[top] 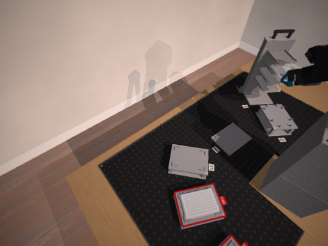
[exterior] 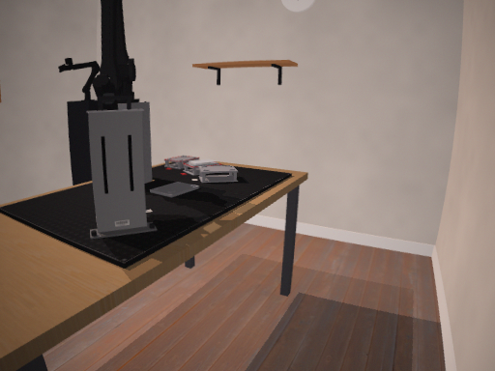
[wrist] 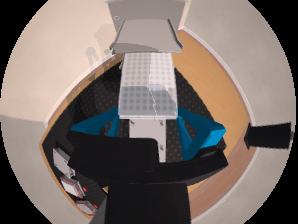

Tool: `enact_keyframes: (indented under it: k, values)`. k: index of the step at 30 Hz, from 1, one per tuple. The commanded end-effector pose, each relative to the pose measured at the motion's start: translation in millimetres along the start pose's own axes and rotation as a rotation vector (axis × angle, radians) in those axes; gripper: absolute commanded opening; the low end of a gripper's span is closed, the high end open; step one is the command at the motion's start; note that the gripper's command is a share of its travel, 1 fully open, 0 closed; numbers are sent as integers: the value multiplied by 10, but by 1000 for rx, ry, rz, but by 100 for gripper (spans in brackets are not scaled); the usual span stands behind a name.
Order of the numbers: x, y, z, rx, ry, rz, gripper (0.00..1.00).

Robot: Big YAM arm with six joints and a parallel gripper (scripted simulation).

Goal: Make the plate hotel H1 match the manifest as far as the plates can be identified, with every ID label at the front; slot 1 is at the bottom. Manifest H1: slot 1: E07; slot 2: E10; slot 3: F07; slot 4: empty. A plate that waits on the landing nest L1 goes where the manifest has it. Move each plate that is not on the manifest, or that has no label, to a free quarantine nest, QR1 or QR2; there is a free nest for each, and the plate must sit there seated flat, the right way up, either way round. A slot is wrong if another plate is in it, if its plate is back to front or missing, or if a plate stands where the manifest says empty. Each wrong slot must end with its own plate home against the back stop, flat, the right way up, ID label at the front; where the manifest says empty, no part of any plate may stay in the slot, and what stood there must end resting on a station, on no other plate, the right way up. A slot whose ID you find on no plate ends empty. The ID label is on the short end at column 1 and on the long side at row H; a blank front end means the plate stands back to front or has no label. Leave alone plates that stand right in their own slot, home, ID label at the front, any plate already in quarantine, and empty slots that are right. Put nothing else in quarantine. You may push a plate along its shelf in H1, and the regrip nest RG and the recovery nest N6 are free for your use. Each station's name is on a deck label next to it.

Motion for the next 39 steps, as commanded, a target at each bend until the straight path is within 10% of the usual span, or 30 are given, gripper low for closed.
enact_keyframes:
  k: [1, 39]
  values:
    - [-55, -85, 55, -9, -1, -4, 86]
    - [-98, -170, 66, -9, -1, -5, 86]
Point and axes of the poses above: the point where the finger pads meet when closed, its own y axis back along the fingers, its own z axis across the jaws, x = y × z, the point moved 1 cm from there along y, back along the fingers, and after that the axes turned 14 degrees about -y, right-handed, at the moved point
